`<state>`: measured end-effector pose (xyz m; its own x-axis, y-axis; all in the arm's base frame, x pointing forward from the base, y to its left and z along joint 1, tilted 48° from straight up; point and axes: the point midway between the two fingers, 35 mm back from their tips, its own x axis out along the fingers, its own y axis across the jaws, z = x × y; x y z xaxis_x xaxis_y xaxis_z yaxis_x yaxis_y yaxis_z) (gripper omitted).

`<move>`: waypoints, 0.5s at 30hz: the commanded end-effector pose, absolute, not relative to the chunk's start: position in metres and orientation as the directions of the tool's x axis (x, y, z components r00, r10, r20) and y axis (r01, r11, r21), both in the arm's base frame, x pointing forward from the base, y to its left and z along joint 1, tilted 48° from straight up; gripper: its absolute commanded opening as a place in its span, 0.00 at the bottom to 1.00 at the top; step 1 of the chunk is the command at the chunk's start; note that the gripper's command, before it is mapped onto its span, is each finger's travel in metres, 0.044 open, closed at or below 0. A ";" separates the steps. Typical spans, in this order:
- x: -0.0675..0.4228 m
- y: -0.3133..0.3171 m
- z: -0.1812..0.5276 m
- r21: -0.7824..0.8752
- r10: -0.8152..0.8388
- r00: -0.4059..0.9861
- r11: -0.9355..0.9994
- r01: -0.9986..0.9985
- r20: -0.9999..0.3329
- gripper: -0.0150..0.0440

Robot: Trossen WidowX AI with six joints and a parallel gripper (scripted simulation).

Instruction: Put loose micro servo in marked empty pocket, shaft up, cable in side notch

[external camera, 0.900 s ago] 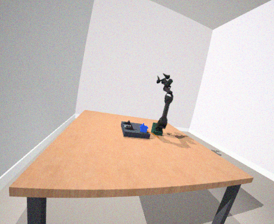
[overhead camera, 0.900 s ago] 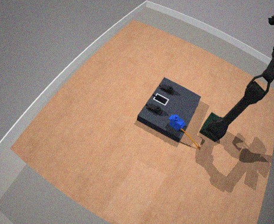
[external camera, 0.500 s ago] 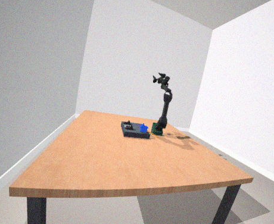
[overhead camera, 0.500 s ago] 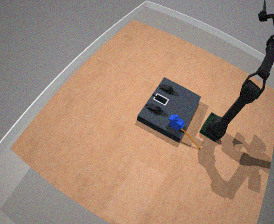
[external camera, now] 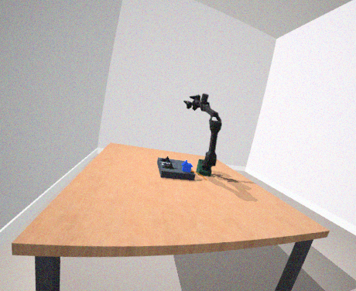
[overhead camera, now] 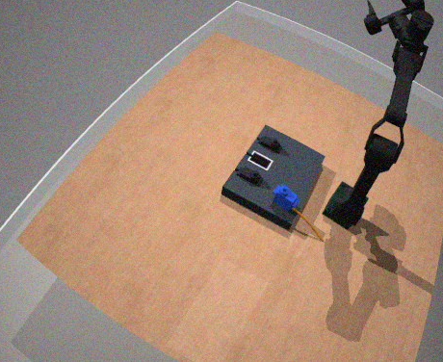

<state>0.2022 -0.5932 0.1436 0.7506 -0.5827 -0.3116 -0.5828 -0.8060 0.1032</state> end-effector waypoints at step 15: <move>0.309 -0.376 0.133 -0.185 -0.086 0.757 -0.946 -0.266 -0.648 1.00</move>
<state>0.3004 -0.4256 0.1349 0.7834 -0.1931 -0.5908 -0.3317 -0.9337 -0.1346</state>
